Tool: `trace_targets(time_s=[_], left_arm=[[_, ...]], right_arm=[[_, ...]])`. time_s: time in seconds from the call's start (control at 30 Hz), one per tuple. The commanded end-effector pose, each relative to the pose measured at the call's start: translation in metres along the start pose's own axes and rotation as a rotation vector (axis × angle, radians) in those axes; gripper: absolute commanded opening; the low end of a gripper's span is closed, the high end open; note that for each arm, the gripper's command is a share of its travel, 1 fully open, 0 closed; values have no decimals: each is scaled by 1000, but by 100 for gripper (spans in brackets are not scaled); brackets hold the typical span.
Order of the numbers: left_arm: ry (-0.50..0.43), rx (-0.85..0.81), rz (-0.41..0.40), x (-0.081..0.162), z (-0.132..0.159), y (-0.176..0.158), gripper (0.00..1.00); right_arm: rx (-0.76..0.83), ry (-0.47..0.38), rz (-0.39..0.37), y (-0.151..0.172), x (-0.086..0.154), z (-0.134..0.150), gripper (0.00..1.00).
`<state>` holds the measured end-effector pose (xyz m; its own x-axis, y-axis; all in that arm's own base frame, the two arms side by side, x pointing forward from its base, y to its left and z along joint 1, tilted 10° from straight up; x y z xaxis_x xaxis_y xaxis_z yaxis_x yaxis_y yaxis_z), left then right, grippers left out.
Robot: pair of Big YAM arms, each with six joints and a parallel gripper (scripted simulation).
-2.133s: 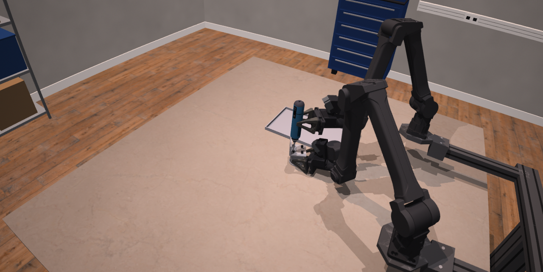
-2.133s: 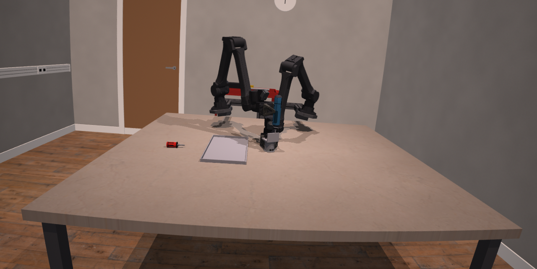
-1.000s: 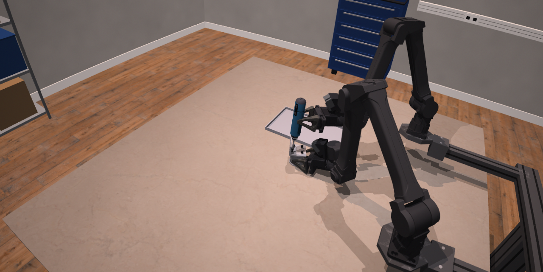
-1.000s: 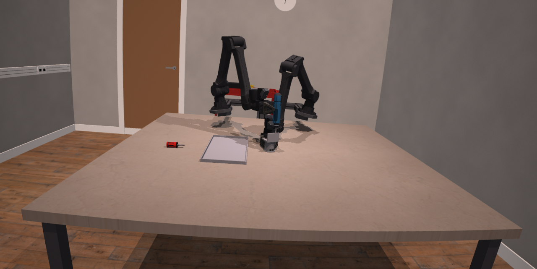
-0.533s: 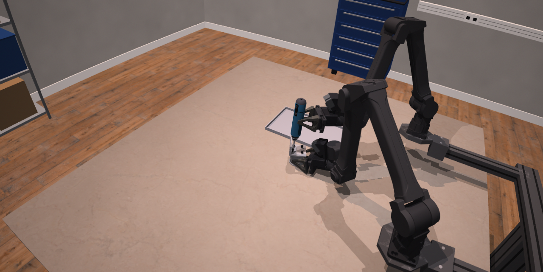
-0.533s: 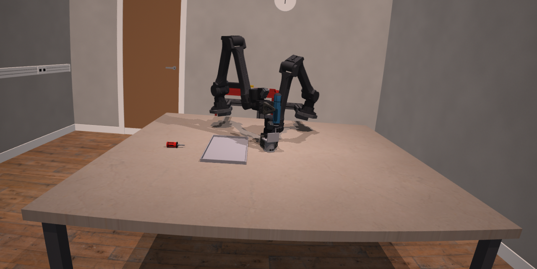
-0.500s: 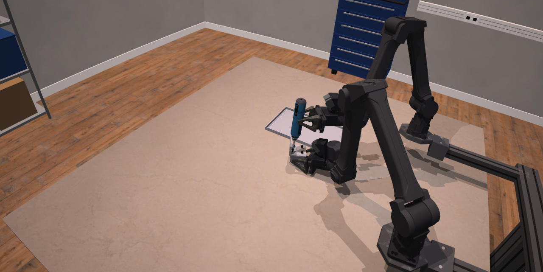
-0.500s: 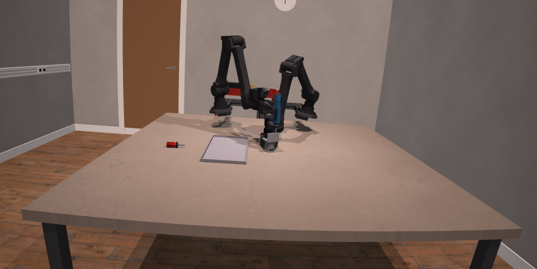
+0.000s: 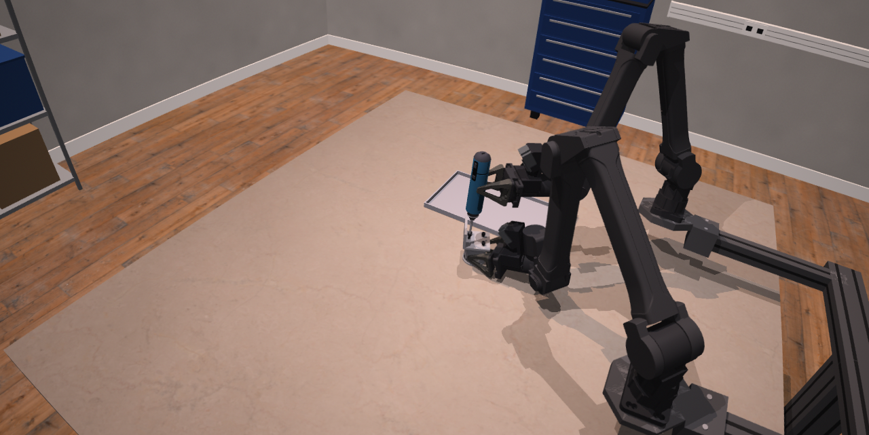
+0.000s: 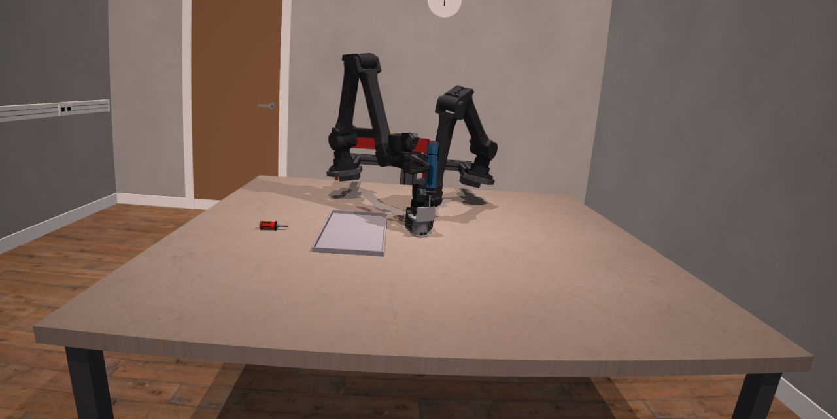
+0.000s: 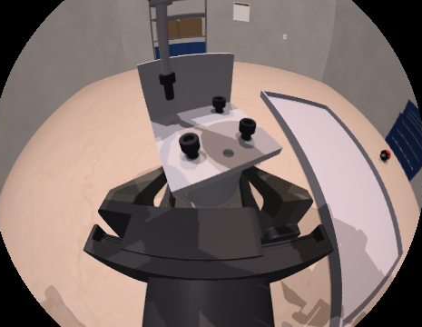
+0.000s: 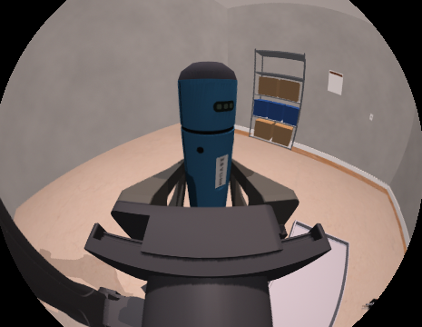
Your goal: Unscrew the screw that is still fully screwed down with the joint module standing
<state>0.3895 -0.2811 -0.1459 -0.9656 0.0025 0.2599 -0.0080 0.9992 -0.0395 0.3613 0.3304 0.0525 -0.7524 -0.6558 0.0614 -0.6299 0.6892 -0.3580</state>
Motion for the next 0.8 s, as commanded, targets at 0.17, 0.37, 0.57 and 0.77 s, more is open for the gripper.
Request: trace_targets(time_s=[0.17, 0.37, 0.57, 0.77], left_arm=[[-13, 8, 5, -3, -4, -4, 59], [-13, 8, 5, -3, -4, -4, 59], [-13, 8, 5, -3, -4, -4, 59], [-13, 8, 5, -3, -4, -4, 59]], right_arm=[[2, -58, 8, -4, -7, -34, 42], [0, -95, 25, -8, -10, -43, 42], [-4, -75, 16, -6, -7, -39, 42], [-4, -83, 19, -6, -6, -40, 42]])
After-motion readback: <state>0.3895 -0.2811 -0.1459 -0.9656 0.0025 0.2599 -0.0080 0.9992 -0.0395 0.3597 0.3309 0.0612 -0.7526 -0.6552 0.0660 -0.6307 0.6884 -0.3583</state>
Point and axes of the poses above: on each arm, the point where the finger pads meet when closed, its own x axis back along the fingers, its own y axis across the jaws, z = x × y, the point moved 8 cm from there along x, back along the fingers, and after that the axes turned 13 degrees about x, right-handed, at the moved point
